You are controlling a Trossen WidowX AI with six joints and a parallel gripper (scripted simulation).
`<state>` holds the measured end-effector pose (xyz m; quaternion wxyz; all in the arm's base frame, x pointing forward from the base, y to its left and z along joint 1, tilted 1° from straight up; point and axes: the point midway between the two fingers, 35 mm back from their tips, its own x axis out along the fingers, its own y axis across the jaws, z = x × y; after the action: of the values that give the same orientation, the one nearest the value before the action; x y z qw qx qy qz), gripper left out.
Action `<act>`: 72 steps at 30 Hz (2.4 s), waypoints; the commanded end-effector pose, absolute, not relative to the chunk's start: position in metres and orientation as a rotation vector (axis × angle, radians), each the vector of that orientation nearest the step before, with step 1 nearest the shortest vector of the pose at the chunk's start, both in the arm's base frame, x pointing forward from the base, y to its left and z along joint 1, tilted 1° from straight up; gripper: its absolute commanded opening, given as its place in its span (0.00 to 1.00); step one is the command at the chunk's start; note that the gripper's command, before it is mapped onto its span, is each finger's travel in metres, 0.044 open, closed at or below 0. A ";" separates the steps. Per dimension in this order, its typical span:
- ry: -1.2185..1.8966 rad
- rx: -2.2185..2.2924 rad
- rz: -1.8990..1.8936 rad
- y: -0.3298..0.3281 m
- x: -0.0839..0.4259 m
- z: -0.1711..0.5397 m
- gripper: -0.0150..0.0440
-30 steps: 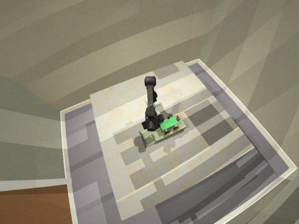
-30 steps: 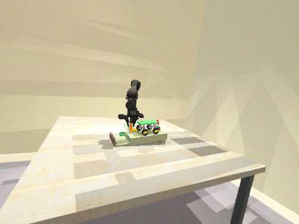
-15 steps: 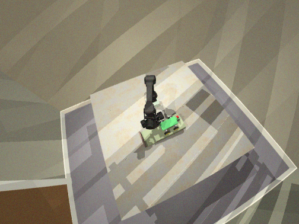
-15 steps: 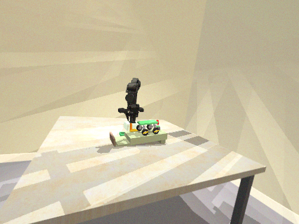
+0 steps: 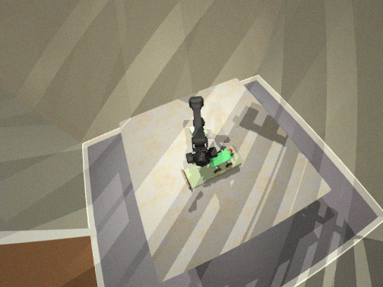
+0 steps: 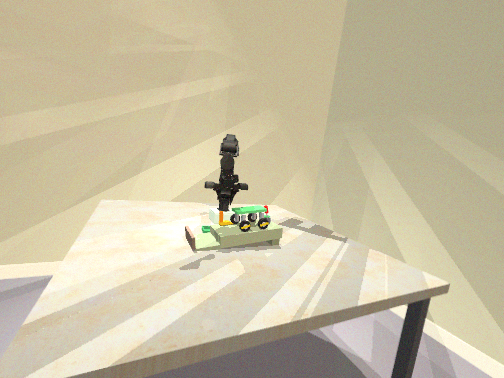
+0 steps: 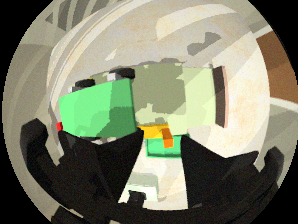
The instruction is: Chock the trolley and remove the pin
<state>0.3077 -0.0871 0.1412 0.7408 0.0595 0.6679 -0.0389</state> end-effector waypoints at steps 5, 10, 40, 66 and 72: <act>1.447 0.415 -0.251 -0.050 0.317 0.148 0.58; 1.445 0.593 -0.359 -0.025 0.320 0.152 0.58; 1.438 1.368 -0.993 0.098 0.307 0.170 0.58; 1.438 1.369 -0.993 0.107 0.307 0.142 0.58; 1.438 1.369 -0.993 0.108 0.308 0.137 0.58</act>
<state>0.3084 0.1059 0.1412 0.4487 0.5516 0.5790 -0.3990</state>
